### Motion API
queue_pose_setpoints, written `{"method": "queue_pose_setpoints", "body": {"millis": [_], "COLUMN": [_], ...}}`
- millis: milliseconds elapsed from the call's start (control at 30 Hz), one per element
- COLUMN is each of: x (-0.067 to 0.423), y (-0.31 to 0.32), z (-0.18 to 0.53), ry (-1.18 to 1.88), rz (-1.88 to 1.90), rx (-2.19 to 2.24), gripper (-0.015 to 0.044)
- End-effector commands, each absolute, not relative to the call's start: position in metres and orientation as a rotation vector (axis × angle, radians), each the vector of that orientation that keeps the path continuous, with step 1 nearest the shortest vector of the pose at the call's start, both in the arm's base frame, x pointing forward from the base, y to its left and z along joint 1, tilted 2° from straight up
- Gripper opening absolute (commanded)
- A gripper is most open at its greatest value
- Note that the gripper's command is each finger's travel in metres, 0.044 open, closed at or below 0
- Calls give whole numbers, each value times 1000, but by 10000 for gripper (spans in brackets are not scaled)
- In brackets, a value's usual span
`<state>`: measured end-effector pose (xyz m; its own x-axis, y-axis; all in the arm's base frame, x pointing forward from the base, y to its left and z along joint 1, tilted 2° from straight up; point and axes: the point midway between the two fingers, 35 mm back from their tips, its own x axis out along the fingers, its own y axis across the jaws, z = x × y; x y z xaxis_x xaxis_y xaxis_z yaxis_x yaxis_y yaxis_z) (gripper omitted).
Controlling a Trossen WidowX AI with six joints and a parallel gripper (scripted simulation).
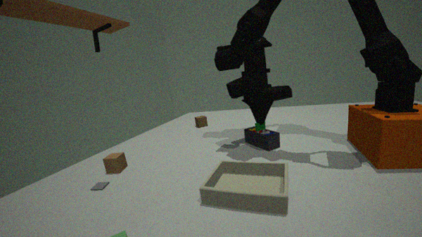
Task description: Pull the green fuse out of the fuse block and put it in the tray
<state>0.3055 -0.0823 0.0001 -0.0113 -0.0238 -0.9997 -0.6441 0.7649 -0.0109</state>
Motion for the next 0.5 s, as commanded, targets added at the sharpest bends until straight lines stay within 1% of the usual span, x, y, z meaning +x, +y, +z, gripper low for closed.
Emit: {"method": "queue_pose_setpoints", "body": {"millis": [0,467], "x": [306,306], "y": [-82,-81], "z": [3,10], "ry": [1514,1513], "rz": [536,537], "rx": [-564,-564], "gripper": [0,0]}}
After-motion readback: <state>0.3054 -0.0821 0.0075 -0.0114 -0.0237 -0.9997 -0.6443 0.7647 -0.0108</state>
